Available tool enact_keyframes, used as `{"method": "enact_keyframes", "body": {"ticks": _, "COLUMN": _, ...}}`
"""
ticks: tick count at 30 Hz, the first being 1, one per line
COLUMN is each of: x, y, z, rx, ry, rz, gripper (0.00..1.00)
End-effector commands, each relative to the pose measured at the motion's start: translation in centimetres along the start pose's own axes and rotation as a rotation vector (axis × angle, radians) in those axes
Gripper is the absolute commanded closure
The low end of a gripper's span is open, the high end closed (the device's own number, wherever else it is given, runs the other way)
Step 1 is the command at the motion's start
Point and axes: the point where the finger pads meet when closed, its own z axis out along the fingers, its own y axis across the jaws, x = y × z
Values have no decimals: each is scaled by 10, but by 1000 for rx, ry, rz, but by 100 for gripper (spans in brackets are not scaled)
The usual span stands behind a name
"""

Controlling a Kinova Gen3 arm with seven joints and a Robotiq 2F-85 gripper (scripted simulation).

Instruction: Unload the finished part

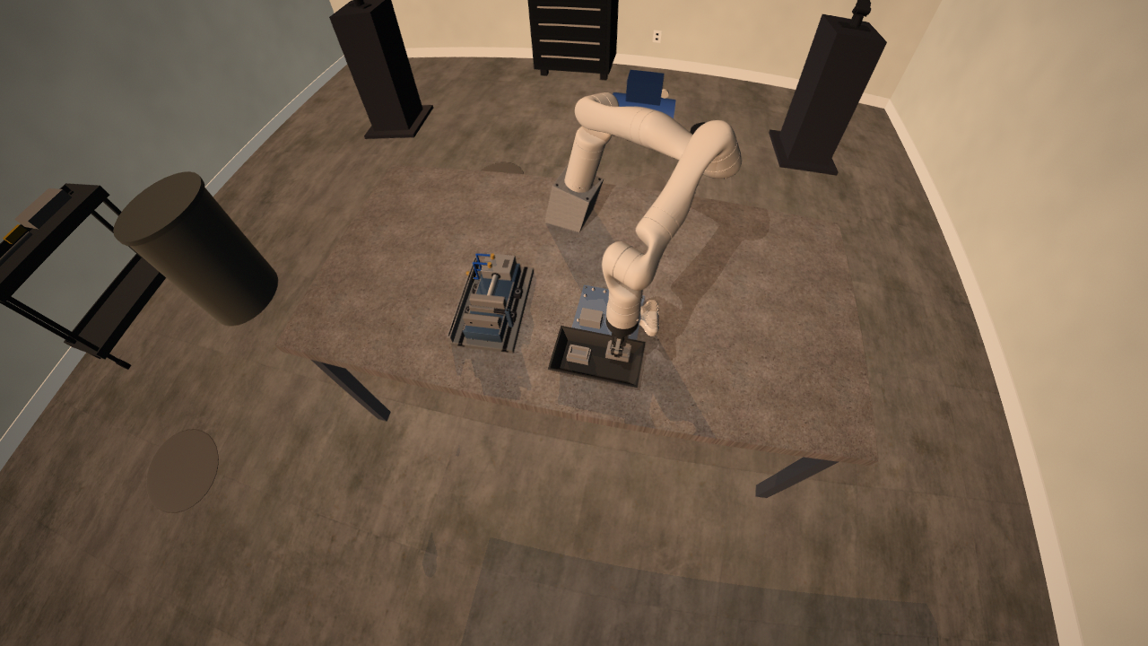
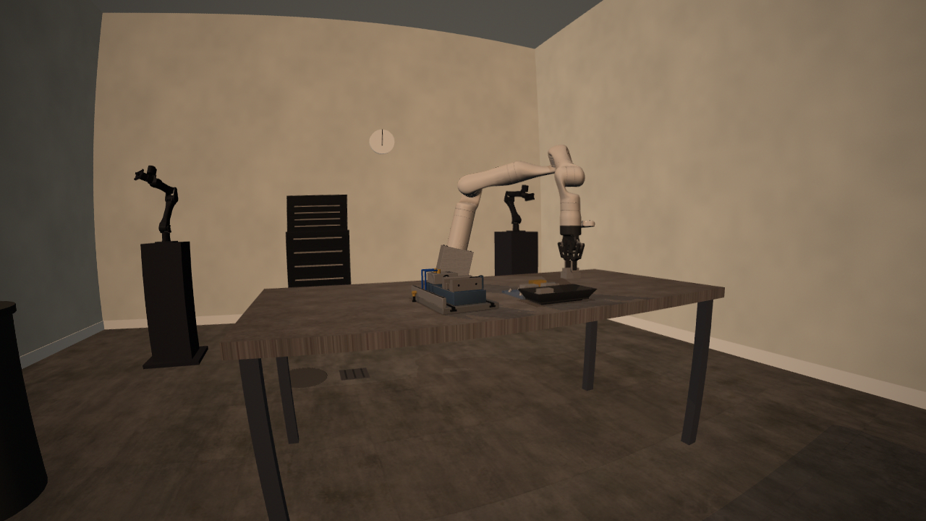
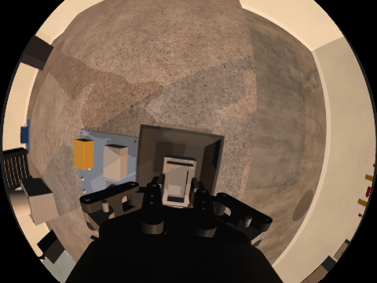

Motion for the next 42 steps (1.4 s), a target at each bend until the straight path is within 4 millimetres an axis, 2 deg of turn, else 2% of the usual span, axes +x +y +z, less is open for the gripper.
{"method": "enact_keyframes", "body": {"ticks": 1, "x": -1, "y": 0, "z": 6, "rx": 2, "ry": -3, "rz": 1, "gripper": 100}}
{"method": "enact_keyframes", "body": {"ticks": 12, "x": -1, "y": 0, "z": 28, "rx": 2, "ry": -3, "rz": 1, "gripper": 100}}
{"method": "enact_keyframes", "body": {"ticks": 24, "x": -1, "y": 0, "z": 42, "rx": 2, "ry": -3, "rz": 1, "gripper": 100}}
{"method": "enact_keyframes", "body": {"ticks": 42, "x": -2, "y": 0, "z": 50, "rx": 2, "ry": -3, "rz": 1, "gripper": 100}}
